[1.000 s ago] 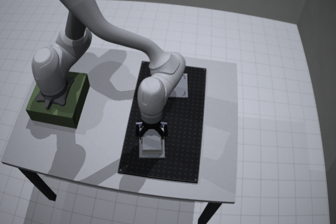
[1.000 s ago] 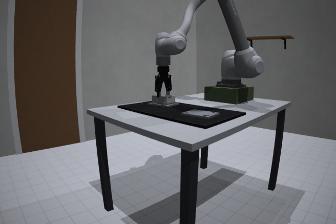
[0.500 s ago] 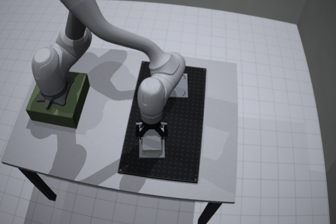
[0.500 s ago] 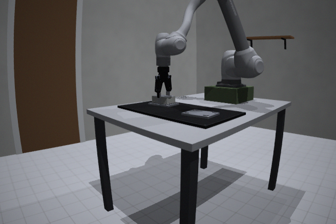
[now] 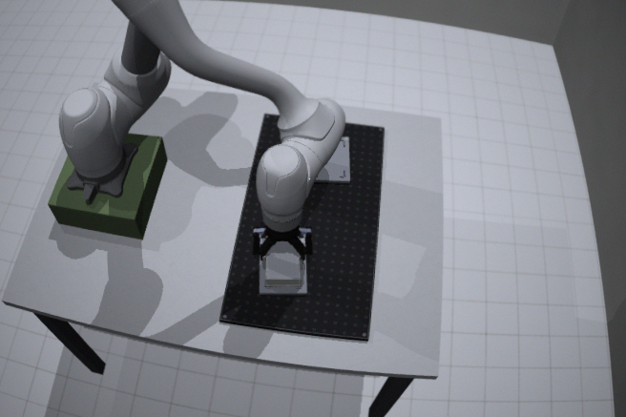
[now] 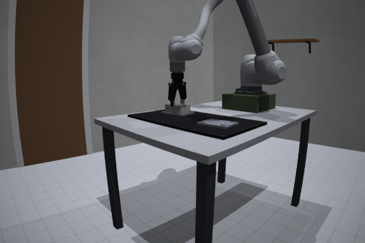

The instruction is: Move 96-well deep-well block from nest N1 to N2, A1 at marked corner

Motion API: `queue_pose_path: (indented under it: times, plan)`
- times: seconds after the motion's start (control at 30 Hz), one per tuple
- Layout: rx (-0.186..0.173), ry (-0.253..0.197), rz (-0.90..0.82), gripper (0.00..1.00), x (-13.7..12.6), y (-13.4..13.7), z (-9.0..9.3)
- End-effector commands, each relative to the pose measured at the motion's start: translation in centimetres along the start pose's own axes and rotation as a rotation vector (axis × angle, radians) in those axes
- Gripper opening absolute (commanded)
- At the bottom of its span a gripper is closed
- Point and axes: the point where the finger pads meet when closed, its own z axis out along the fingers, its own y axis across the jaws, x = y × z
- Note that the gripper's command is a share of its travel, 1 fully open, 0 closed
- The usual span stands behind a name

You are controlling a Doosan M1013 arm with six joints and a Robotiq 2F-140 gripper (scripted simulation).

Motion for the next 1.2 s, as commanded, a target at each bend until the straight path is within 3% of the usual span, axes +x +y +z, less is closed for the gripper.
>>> queue_pose_path:
  times: [0.0, 0.23, 0.27, 0.93, 1.17]
  plan:
    - [0.000, 0.000, 0.000, 0.00, 0.0, 0.0, 0.0]
    - [0.000, 0.000, 0.000, 0.00, 0.0, 0.0, 0.1]
    - [0.000, 0.000, 0.000, 1.00, 0.0, 0.0, 0.1]
    - [0.000, 0.000, 0.000, 1.00, 0.0, 0.0, 0.1]
    - [0.000, 0.000, 0.000, 1.00, 0.0, 0.0, -1.5]
